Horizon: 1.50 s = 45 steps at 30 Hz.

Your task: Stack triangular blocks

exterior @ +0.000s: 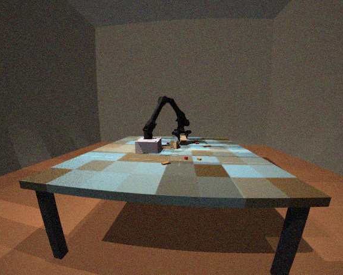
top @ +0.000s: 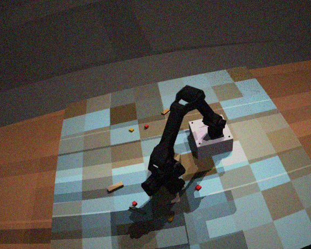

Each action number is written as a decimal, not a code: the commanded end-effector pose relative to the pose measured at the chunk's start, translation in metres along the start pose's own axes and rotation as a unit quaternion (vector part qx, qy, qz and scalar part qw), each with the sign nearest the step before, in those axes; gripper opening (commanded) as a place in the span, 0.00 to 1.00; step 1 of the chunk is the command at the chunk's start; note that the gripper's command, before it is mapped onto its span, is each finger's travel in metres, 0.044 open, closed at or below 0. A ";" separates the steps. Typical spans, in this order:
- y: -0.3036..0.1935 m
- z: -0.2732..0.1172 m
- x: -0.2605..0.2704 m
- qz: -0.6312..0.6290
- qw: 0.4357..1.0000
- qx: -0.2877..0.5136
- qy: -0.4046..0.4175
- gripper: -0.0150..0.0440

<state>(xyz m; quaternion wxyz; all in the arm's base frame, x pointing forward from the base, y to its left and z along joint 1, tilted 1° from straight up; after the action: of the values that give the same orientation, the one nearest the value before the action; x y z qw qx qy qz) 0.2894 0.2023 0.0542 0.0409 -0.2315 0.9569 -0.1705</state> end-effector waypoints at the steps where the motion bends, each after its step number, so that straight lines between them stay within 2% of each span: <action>1: 0.011 -0.003 -0.001 0.002 0.999 0.045 0.001 0.25; 18: 0.070 -0.001 -0.004 0.003 0.968 0.252 0.014 0.25; 19: 0.061 -0.003 -0.003 0.002 0.975 0.222 0.016 0.30; 35: 0.061 -0.003 -0.003 0.002 0.975 0.222 0.016 1.00; 43: 0.061 -0.003 -0.003 0.002 0.975 0.222 0.016 1.00; 45: 0.058 -0.013 -0.004 0.002 0.975 0.222 0.015 1.00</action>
<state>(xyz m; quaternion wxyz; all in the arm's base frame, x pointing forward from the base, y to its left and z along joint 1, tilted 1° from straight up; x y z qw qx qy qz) 0.2658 0.2558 0.0367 0.0773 -0.2098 0.8966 -0.3823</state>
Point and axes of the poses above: the point midway between the two fingers, 35 mm back from their tips, its own z axis out along the fingers, its own x axis across the jaws, y = z × x, the point moved 7 cm from there along -z, back along the fingers, and after that the axes turned 3 degrees about -z, right-handed, at the moved point
